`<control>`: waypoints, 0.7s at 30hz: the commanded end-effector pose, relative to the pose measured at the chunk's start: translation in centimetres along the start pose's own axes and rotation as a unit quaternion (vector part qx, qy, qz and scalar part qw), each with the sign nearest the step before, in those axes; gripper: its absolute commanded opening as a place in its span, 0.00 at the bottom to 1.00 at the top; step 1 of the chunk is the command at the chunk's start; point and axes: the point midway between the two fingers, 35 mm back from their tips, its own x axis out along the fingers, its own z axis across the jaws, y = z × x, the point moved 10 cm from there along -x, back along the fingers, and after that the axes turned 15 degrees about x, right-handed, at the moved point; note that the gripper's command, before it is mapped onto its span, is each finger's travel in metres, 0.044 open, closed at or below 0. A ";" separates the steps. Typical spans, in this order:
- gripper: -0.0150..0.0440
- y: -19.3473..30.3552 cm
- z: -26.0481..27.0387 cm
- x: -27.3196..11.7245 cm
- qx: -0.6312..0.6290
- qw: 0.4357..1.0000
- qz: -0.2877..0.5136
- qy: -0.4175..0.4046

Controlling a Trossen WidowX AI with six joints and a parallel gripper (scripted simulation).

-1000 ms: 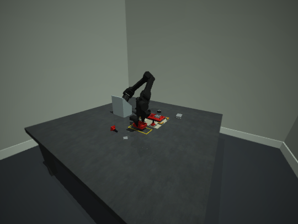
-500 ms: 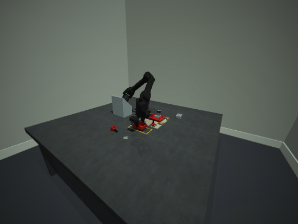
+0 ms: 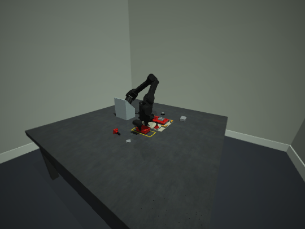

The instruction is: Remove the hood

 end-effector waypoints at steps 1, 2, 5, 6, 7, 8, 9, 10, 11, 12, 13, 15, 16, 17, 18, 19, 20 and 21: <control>0.25 0.0 0.0 0.2 0.003 1.000 0.000 -0.002; 0.25 0.0 0.0 0.3 0.003 1.000 0.000 -0.002; 0.25 0.0 0.0 0.4 0.003 1.000 0.000 -0.002; 0.25 0.0 0.0 0.5 0.003 1.000 0.000 -0.002; 0.25 0.0 0.0 0.5 0.003 1.000 0.000 -0.002; 0.25 0.0 0.0 0.6 0.003 1.000 0.000 -0.002; 0.25 0.0 0.0 0.6 0.003 1.000 0.000 -0.002; 0.25 0.0 0.0 0.7 0.003 1.000 0.000 -0.002; 0.25 0.0 0.0 0.7 0.003 1.000 0.000 -0.002; 0.25 0.0 0.0 0.7 0.003 1.000 0.000 -0.002; 0.25 0.1 0.0 0.8 0.003 1.000 0.000 -0.002; 0.25 0.1 0.0 0.9 0.003 1.000 0.000 -0.002; 0.30 0.0 0.0 0.7 0.000 1.000 0.000 0.000; 0.34 0.0 0.0 0.7 0.000 1.000 0.000 0.000; 0.39 0.0 0.0 0.7 0.000 1.000 0.000 0.000; 0.43 0.0 0.0 0.7 0.000 1.000 0.000 0.000; 0.48 0.0 0.0 0.7 0.000 1.000 0.000 0.000; 0.52 0.0 0.0 0.7 0.000 1.000 0.000 0.000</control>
